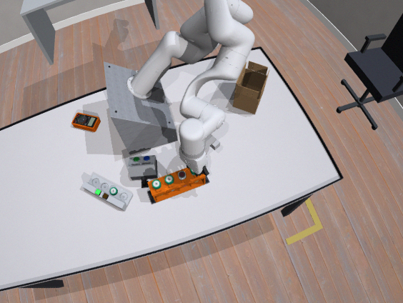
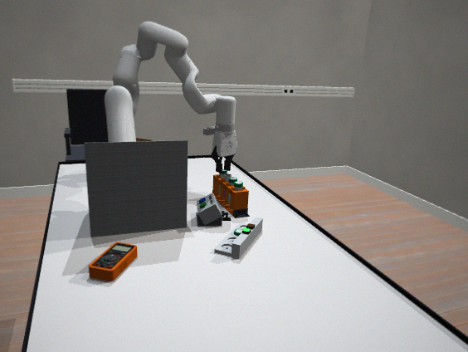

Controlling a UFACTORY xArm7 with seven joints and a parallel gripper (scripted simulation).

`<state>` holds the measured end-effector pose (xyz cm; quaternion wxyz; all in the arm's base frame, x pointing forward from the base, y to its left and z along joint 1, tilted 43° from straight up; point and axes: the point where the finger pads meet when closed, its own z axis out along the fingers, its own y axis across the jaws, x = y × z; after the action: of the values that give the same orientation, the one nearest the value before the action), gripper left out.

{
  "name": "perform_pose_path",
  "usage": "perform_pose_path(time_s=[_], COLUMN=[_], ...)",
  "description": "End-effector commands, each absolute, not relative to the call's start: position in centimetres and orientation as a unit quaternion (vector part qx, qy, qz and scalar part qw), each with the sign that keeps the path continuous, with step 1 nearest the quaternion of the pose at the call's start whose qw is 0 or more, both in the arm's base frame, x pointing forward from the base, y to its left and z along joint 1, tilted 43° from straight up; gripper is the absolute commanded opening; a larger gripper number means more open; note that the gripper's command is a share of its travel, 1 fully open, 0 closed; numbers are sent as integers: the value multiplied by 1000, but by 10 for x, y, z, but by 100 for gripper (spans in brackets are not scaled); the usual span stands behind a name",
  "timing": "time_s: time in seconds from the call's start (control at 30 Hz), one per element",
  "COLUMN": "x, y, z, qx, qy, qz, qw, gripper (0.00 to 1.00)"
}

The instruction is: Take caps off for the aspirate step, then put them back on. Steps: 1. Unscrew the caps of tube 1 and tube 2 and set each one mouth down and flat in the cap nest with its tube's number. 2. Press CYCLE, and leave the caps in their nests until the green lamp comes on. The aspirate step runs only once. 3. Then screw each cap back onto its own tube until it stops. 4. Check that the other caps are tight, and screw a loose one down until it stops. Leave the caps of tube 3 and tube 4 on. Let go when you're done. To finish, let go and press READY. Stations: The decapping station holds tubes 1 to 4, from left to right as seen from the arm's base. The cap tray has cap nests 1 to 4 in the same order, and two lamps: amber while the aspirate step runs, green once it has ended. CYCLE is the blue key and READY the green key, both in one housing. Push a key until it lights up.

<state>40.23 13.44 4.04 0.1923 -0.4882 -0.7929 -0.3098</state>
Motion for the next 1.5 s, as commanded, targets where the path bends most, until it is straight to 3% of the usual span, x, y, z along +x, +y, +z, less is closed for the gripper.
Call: perform_pose_path(time_s=[0.0, 0.73, 0.77, 1.23, 1.47], x=[404, 404, 404, 404, 404], y=[133, 138, 138, 138, 138], z=[41, 36, 36, 36, 35], qx=[-489, -489, -489, -489, -566], qy=[-792, -792, -792, -792, -740], qz=[-310, -310, -310, -310, -290], qw=[190, 190, 190, 190, 220], gripper=[46, 46, 0, 0, 0])
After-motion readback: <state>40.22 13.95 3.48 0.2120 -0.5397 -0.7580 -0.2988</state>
